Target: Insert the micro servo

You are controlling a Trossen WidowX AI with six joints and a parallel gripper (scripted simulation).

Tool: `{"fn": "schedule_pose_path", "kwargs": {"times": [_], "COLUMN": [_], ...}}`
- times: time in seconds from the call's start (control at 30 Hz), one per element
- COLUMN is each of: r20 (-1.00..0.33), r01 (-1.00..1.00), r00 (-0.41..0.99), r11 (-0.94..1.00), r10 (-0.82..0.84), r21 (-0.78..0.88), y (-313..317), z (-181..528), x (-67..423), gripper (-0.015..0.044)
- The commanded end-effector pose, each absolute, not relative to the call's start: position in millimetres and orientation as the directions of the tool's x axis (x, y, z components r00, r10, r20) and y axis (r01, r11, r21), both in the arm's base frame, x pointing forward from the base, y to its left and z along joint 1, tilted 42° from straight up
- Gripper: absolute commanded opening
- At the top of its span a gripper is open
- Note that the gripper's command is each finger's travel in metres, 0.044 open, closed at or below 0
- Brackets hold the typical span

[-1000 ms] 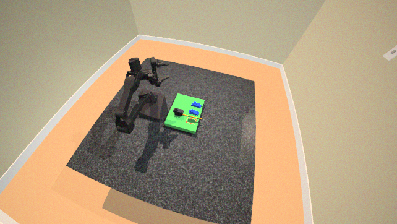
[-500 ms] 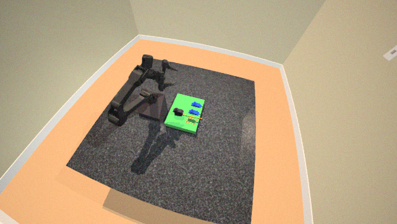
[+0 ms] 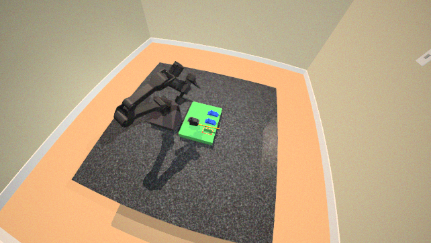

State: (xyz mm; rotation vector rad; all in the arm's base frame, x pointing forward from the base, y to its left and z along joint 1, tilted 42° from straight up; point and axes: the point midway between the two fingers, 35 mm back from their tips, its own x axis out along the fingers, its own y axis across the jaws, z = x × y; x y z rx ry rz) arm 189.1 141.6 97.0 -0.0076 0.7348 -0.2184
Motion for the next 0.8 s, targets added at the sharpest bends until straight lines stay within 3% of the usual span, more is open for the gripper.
{"fn": "schedule_pose_path", "kwargs": {"times": [0.0,0.33,0.77], "r20": [-0.688,-0.734,-0.757], "r01": [0.205,0.168,0.008], "r00": [0.67,0.494,0.182], "r11": [0.961,0.879,0.771], "r10": [-0.277,-0.466,-0.628], "r21": [-0.188,-0.446,-0.637], "y": [129,92,39], "z": [90,74,54], "x": [197,215,225], "gripper": [0.044,0.044,0.044]}}
